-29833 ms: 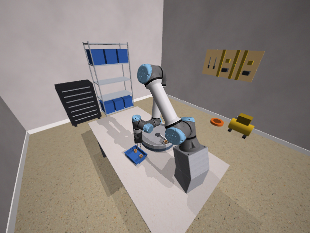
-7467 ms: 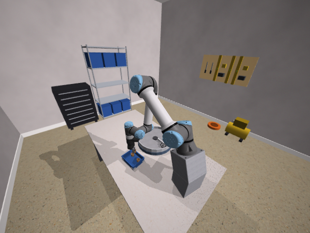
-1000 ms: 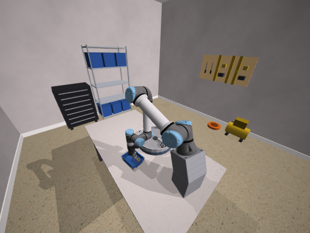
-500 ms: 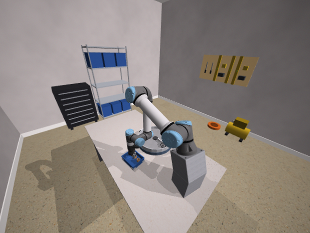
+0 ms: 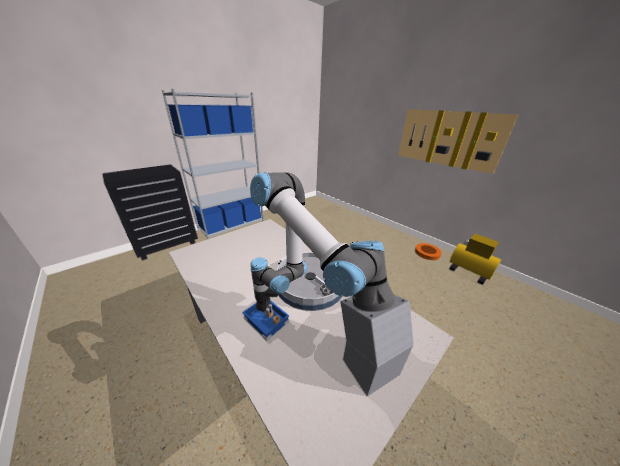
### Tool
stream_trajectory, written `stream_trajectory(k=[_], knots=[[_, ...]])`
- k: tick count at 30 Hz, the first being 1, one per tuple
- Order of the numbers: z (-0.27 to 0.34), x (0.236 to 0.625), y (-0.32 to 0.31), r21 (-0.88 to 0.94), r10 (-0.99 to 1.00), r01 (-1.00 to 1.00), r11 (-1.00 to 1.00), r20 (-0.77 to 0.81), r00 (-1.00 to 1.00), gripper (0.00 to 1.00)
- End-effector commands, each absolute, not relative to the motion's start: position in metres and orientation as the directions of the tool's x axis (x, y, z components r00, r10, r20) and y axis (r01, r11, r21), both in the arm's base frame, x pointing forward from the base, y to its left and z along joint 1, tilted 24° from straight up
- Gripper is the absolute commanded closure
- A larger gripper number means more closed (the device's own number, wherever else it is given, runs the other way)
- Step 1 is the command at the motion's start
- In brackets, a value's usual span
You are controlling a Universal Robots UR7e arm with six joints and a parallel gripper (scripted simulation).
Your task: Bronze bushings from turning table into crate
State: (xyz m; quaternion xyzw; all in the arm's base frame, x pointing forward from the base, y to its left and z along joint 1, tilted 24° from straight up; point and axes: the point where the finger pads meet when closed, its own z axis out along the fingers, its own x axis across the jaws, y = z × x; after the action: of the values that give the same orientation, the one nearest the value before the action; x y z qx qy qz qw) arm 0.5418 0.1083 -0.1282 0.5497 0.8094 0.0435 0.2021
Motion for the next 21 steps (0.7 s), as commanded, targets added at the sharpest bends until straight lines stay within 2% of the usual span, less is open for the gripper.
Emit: stream_trajectory(k=[1, 21], knots=[[-0.1277, 0.5422, 0.1085, 0.294, 0.907, 0.872, 0.392, -0.28, -0.314, 0.58], [-0.1225, 0.5399, 0.1095, 0.294, 0.907, 0.872, 0.392, -0.28, -0.314, 0.58]])
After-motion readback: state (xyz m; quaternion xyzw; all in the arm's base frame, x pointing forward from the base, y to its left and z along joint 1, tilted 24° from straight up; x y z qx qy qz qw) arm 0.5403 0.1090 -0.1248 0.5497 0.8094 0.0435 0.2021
